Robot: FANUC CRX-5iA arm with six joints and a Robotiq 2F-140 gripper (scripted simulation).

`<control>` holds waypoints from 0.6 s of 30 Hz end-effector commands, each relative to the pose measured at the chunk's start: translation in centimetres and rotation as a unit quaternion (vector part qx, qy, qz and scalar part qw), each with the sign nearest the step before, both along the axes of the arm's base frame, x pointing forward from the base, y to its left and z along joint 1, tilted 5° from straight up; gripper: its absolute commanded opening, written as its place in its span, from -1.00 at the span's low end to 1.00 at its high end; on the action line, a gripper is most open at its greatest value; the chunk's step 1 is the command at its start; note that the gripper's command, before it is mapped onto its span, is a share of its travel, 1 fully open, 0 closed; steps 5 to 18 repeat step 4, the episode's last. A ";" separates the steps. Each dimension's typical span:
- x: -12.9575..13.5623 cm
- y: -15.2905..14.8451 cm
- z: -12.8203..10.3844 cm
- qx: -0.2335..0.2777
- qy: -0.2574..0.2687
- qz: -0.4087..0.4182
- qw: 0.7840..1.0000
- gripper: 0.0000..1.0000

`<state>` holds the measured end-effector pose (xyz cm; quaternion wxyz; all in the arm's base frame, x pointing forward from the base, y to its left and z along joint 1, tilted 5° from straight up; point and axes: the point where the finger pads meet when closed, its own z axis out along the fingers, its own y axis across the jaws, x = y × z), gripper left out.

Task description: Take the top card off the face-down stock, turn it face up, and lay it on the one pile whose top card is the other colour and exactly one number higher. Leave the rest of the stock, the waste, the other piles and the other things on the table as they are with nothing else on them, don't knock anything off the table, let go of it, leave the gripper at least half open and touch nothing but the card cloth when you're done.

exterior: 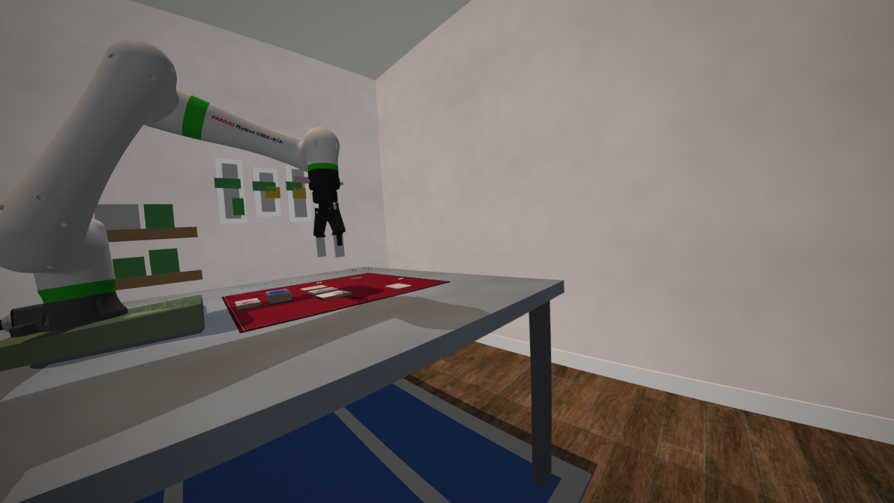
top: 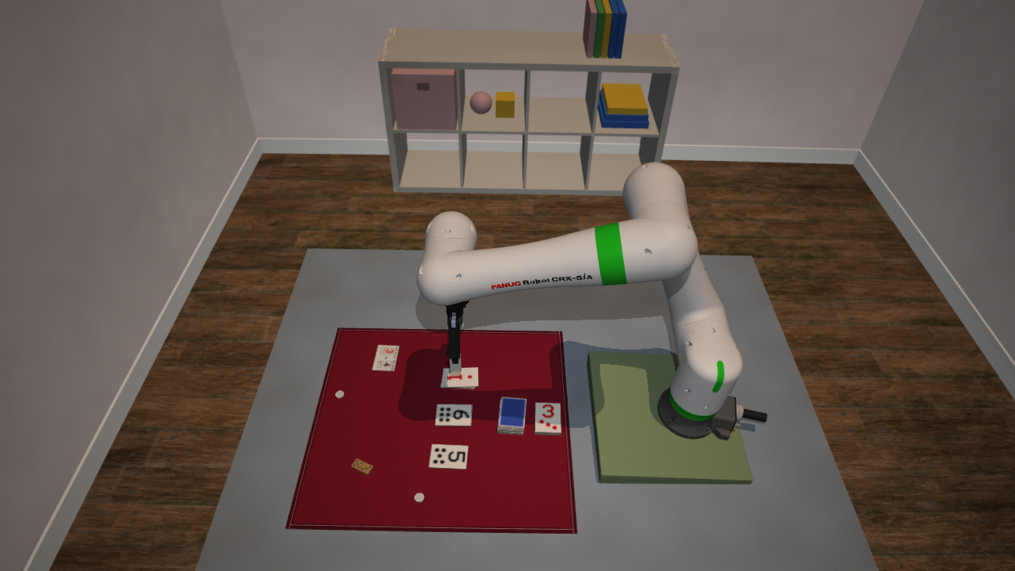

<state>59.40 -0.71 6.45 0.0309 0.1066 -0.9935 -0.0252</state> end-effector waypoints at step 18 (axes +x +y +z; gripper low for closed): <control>0.0 0.0 0.0 0.000 0.000 0.000 1.000 1.00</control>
